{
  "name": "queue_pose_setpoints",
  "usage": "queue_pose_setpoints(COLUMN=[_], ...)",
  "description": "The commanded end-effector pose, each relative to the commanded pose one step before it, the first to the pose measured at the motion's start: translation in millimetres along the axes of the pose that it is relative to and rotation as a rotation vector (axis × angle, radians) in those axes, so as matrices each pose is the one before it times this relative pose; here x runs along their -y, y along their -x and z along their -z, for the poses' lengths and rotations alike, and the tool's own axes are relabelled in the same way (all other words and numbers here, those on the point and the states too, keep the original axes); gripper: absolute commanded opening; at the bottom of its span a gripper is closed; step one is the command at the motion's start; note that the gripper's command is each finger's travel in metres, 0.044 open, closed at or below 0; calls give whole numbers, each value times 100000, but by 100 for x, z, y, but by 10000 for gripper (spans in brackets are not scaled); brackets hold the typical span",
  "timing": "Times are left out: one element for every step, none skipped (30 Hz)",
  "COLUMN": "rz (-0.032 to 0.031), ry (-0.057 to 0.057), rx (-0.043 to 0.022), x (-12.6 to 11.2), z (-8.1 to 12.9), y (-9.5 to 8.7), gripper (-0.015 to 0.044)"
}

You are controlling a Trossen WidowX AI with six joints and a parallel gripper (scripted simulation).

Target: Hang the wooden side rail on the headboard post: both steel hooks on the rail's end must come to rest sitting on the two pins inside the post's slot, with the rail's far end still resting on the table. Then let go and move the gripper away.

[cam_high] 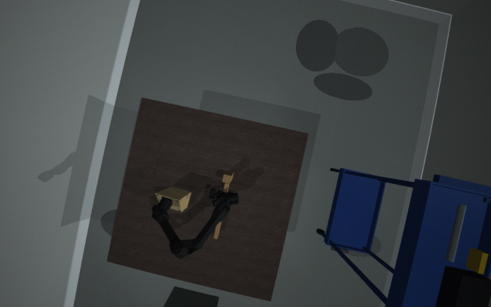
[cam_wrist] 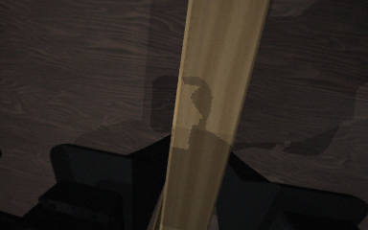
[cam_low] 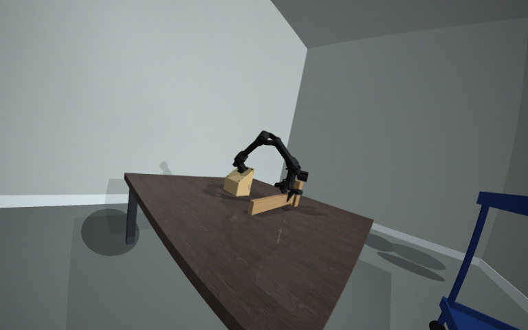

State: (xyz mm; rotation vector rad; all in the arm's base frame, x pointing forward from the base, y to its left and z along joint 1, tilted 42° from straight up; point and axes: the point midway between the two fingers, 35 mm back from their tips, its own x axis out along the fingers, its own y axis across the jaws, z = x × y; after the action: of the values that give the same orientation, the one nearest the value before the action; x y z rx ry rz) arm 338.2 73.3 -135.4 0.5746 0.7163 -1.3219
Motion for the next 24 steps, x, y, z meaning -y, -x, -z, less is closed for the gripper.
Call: queue_pose_setpoints(rz=[-1330, -1, -1, -1, -1, -1, -1, -1, 0, 0, 0, 0, 0, 0, 0, 0, 0, 0, 0, 0, 0, 0, 0, 0], ry=[-489, -1, -1, -1, -1, -1, -1, -1, 0, 0, 0, 0, 0, 0, 0, 0, 0, 0, 0, 0, 0, 0, 0, 0], rx=[-468, 0, 0, 0, 0, 0, 0, 0, 0, 0, 0, 0, 0, 0, 0, 0, 0, 0, 0, 0, 0, 0, 0, 0], x=[-307, -11, -11, -11, -11, -11, -11, -11, -7, 9, 11, 11, 11, 11, 11, 11, 11, 11, 11, 11, 11, 11, 11, 11], z=[159, 11, 11, 11, 11, 11, 11, 11, 12, 9, 11, 11, 11, 11, 11, 11, 11, 11, 11, 11, 11, 11, 11, 11], y=[524, -11, -11, -11, -11, -11, -11, -11, -12, -9, -11, -11, -11, -11, -11, -11, -11, -11, -11, -11, -11, -11, -11, -11], gripper=[0, 0, 0, 0, 0, 0, 0, 0, 0, 0, 0, 0, 0, 0, 0, 0, 0, 0, 0, 0, 0, 0, 0, 0])
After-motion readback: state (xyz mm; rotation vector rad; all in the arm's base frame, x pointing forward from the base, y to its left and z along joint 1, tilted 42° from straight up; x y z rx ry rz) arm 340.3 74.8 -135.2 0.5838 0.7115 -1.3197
